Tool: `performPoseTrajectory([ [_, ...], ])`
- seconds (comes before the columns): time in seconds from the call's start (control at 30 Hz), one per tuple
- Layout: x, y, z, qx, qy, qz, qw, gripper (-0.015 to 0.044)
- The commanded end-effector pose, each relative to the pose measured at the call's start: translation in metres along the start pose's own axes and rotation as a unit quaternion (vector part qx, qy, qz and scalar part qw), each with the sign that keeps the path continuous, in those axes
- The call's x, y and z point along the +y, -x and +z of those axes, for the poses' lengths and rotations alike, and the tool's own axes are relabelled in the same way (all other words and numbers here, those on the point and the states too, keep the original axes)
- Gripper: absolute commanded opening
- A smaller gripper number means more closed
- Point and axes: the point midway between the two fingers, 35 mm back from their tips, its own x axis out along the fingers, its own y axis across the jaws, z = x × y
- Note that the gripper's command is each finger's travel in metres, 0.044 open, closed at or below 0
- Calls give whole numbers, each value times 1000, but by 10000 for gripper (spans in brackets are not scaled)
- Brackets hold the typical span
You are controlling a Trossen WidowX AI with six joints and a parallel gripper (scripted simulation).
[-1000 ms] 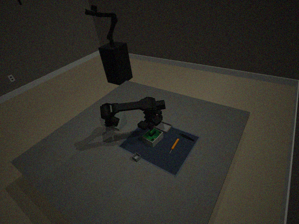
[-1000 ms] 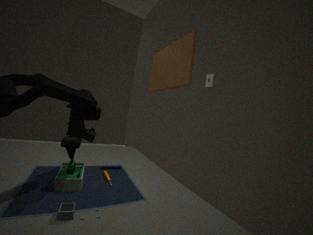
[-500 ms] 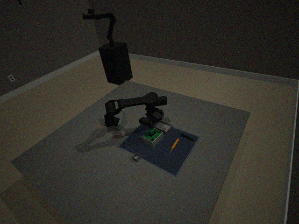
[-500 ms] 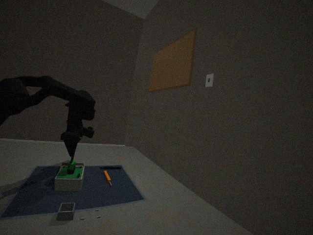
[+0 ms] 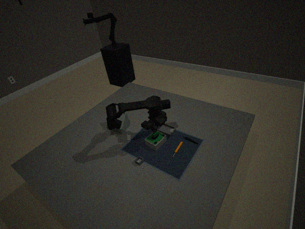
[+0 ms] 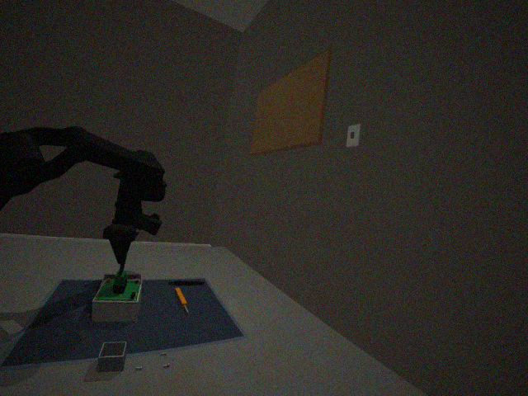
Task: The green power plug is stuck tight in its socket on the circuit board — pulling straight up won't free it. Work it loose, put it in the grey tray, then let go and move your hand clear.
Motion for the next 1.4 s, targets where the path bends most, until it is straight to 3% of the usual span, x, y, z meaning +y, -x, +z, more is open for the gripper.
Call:
performPoseTrajectory([
  [0.0,-1,31,-1,-24,6,22,999,0],
  [0.2,0,10,0,-42,6,24,999,0],
  [0.27,0,4,0,-7,6,20,1000,0],
  [0.43,0,-9,0,-7,6,20,1000,0],
  [0.77,0,-9,0,-7,6,20,1000,250],
  [1.37,1,-26,0,-8,6,19,1000,250],
])
